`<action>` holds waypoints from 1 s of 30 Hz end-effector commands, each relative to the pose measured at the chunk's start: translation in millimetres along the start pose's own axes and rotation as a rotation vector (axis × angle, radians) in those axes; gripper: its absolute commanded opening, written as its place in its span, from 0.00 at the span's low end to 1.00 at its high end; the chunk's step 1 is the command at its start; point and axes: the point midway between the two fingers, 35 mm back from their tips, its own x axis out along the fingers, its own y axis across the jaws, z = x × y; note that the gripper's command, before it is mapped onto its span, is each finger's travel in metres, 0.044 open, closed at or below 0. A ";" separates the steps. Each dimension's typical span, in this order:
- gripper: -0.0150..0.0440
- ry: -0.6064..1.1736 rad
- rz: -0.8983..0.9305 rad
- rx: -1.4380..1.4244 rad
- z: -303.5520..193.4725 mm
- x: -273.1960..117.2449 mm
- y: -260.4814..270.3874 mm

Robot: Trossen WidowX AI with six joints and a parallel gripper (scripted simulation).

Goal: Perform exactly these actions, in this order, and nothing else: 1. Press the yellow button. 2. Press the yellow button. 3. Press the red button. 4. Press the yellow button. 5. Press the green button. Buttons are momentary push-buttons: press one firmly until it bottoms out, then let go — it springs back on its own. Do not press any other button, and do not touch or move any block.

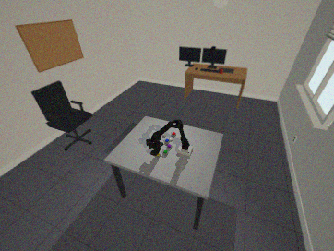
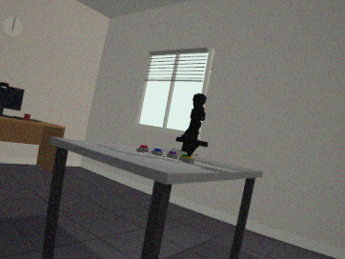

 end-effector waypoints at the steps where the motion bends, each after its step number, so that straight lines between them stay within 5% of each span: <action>1: 0.29 -0.001 0.003 0.004 0.1 -26.3 0.2; 7: 0.29 -0.001 0.003 0.005 0.1 -31.2 0.2; 12: 0.29 -0.001 0.003 0.005 0.1 -87.9 0.1; 18: 0.29 -0.002 0.002 0.004 1.4 -90.7 -2.3; 30: 0.29 -0.041 -0.026 0.002 52.2 -100.7 -174.2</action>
